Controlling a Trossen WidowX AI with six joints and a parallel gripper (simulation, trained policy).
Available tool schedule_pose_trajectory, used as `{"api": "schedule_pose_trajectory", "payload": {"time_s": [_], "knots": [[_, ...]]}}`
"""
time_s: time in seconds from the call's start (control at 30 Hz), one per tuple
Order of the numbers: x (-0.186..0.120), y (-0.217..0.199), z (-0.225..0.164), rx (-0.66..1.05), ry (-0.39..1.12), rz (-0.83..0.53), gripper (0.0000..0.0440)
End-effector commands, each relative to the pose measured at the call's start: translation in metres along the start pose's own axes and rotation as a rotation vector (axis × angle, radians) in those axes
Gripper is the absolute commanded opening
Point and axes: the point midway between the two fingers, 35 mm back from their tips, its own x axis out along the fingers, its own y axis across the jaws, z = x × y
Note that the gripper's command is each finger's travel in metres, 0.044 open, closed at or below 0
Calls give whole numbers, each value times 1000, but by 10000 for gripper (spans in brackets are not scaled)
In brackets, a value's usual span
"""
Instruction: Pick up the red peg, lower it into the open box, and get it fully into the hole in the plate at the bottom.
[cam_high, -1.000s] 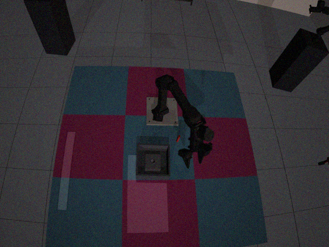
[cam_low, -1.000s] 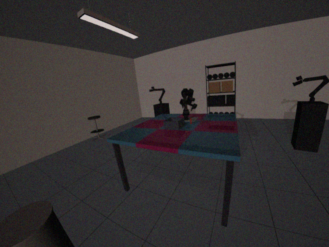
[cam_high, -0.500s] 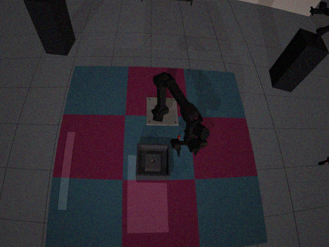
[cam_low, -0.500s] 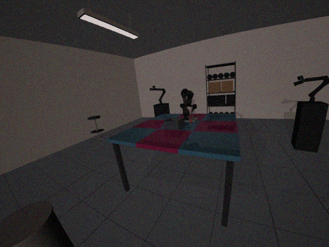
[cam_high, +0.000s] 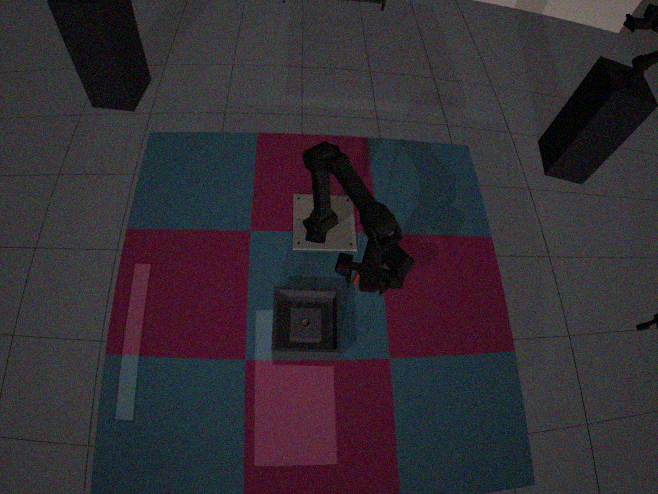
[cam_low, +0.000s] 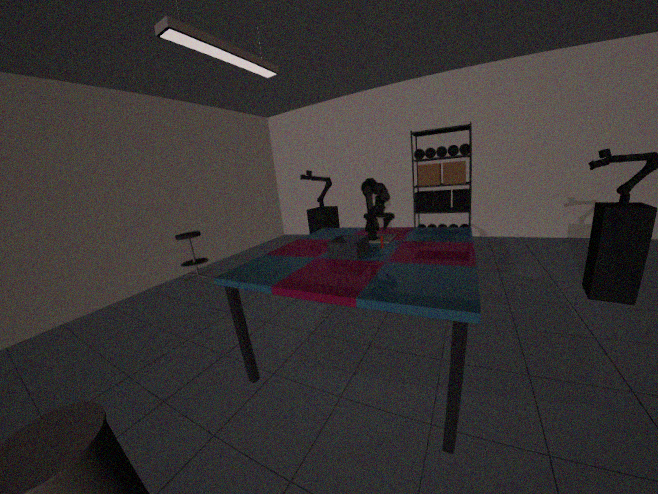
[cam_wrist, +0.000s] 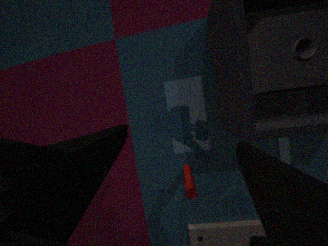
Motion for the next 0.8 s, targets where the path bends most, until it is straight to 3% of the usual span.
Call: {"api": "schedule_pose_trajectory", "payload": {"time_s": [0.0,0.33,0.77], "knots": [[3,-6,-15,82,53,-24,440],[25,-18,-60,325,182,-113,440],[76,-16,-83,437,199,-114,429]]}}
